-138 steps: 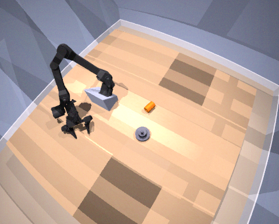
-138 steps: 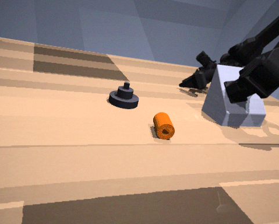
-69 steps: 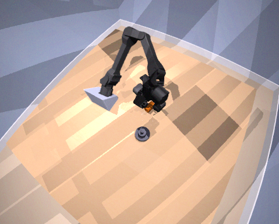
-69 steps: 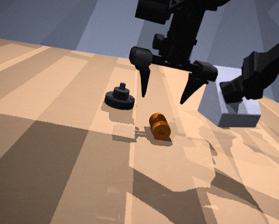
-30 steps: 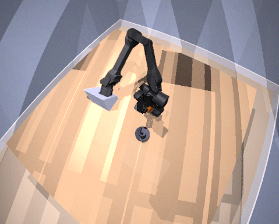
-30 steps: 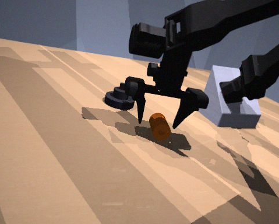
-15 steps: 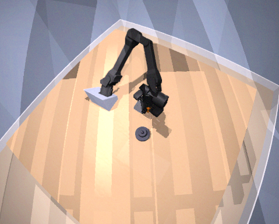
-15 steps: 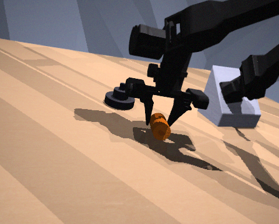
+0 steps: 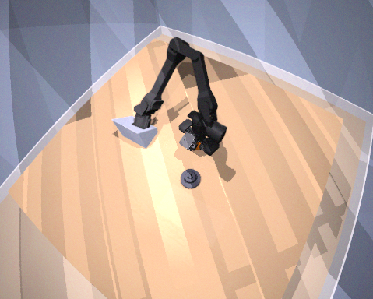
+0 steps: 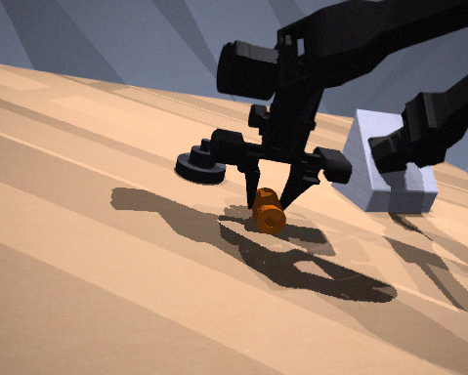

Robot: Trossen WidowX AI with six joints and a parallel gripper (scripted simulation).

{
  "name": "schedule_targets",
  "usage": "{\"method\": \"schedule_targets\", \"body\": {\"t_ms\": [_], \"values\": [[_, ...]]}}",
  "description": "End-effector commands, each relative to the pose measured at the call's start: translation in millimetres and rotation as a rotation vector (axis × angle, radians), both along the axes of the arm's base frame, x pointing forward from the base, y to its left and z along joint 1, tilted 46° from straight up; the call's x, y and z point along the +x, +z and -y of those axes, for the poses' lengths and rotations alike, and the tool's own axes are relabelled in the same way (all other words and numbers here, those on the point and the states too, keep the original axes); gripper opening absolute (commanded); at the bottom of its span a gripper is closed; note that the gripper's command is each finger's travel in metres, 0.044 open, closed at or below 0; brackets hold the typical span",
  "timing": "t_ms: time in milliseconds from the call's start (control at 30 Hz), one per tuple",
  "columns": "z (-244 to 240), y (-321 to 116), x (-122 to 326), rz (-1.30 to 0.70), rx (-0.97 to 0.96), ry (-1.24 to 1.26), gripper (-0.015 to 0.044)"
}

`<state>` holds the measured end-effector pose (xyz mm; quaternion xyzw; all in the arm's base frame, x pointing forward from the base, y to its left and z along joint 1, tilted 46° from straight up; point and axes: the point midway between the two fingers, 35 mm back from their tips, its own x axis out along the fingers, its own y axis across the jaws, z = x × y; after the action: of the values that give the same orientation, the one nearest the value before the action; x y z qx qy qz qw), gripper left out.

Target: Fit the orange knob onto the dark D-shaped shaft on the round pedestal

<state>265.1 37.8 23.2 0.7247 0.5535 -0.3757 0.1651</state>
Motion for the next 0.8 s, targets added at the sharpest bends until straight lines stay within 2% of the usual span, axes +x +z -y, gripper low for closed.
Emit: {"method": "schedule_targets", "body": {"t_ms": [0, 767], "values": [[-0.9, 5.0, 1.5, -0.015, -0.062, 0.016, 0.0180], [-5.5, 26.0, 6.8, -0.123, -0.370, 0.074, 0.0180]]}}
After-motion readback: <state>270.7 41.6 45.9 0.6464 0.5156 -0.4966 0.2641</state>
